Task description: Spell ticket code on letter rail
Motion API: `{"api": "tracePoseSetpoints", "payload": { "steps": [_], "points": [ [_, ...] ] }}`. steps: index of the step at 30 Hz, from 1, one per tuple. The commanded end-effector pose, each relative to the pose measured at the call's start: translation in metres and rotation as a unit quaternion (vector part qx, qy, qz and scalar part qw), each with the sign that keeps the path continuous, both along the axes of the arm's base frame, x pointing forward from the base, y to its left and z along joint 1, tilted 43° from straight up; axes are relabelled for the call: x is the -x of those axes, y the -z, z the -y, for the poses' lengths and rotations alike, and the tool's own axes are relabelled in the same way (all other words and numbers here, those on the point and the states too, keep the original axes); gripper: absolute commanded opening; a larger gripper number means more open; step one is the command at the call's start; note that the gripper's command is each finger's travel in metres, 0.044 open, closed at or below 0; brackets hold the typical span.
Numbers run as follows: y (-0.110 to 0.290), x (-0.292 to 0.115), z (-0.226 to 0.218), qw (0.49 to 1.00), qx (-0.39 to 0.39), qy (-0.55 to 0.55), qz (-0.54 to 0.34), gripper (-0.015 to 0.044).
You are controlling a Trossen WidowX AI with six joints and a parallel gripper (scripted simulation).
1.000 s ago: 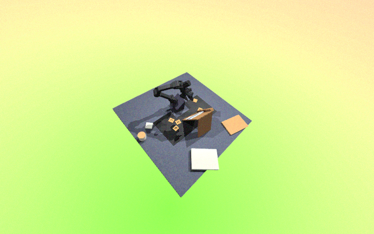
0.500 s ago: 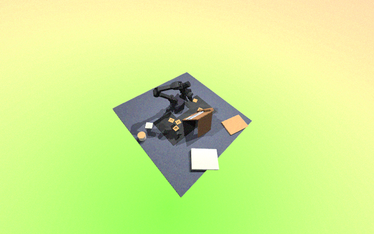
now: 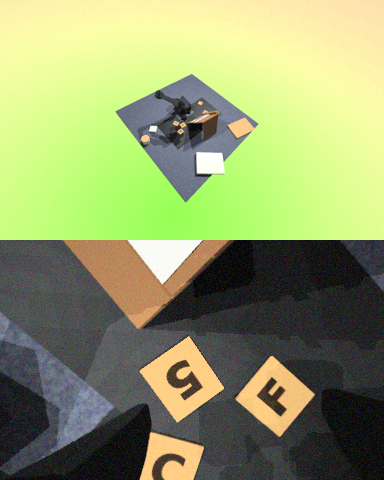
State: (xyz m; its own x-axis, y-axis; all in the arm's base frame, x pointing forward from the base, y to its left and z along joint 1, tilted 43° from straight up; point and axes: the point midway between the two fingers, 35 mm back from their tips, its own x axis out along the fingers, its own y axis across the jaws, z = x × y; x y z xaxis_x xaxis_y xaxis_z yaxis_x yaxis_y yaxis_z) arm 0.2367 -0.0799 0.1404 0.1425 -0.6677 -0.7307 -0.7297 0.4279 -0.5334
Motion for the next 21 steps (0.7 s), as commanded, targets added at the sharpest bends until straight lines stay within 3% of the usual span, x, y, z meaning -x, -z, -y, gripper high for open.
{"api": "tracePoseSetpoints", "payload": {
  "steps": [1, 7, 21],
  "points": [
    [0.012, 0.036, 0.044, 0.992, 0.001, 0.127, 0.026, 0.034],
    [0.023, 0.092, 0.08, 0.965, 0.004, 0.256, 0.048, 0.034],
    [0.029, 0.092, 0.089, 0.964, 0.004, 0.26, 0.048, 0.034]
  ]
}}
